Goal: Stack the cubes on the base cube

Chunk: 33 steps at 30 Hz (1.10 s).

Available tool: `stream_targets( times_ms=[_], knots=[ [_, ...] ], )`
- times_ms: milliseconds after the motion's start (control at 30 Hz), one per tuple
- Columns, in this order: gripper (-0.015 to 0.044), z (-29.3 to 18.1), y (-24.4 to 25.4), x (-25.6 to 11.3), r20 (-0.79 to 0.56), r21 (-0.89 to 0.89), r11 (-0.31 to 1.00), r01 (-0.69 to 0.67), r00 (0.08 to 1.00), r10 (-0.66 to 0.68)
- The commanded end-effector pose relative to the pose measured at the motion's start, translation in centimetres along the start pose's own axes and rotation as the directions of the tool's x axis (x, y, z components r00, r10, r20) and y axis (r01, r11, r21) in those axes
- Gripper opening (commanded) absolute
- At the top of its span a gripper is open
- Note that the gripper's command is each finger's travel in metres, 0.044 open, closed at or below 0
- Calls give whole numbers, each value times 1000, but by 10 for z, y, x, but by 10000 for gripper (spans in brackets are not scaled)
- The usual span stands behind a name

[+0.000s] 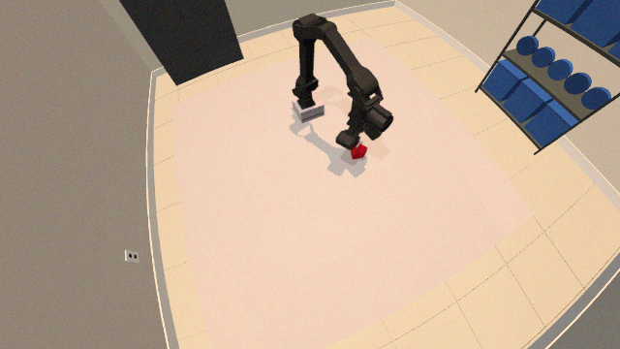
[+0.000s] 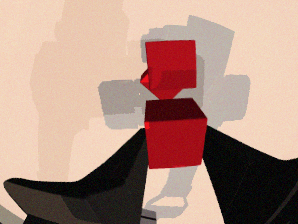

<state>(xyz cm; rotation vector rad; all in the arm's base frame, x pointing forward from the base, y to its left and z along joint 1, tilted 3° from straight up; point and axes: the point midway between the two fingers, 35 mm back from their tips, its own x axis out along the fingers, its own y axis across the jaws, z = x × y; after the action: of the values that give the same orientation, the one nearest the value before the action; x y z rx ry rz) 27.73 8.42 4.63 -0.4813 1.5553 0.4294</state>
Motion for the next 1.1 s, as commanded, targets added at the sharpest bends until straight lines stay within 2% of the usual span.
stream_targets(
  times_ms=[0, 567, 1067],
  knots=[
    [105, -1, -1, 2, -4, -6, 1000, 6, 1000, -6],
    [105, 0, -1, 31, 19, 54, 998, -18, 1000, 17],
    [105, 0, -1, 33, 19, 56, 998, -19, 1000, 18]
  ],
)
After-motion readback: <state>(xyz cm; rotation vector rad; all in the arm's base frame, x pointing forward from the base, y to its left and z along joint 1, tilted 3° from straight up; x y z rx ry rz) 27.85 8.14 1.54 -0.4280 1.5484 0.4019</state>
